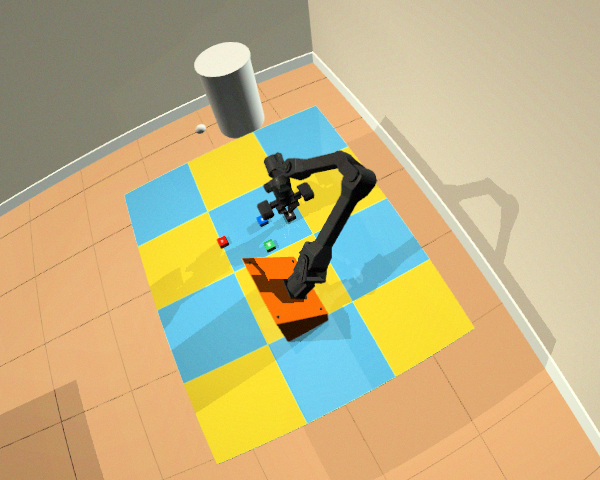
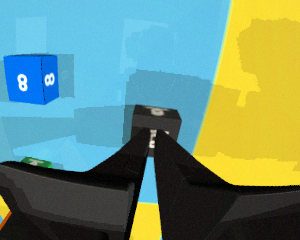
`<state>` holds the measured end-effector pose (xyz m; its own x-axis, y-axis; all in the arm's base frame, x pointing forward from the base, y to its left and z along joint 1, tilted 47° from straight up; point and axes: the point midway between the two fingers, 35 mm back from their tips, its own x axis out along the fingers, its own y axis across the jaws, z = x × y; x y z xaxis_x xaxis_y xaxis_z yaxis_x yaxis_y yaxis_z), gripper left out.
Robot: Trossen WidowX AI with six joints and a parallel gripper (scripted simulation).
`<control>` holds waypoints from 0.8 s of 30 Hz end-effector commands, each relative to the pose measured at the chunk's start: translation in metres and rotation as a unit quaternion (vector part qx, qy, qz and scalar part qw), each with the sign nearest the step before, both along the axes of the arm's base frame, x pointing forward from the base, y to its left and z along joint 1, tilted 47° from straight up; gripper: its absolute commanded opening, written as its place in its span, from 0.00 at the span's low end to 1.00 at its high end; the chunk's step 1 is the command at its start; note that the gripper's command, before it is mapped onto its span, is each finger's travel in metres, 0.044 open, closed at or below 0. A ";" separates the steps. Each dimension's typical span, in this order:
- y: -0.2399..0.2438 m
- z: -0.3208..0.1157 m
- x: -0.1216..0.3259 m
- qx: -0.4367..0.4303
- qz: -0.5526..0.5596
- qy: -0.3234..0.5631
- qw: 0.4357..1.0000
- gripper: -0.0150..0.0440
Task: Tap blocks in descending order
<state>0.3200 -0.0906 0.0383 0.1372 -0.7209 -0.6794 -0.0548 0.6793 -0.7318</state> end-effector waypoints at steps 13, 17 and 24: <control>0.018 0.015 -0.006 -0.001 0.000 0.006 1.000 0.29; 0.036 0.029 -0.007 0.002 0.001 0.006 1.000 0.29; 0.076 0.069 -0.017 0.001 0.000 0.006 1.000 0.29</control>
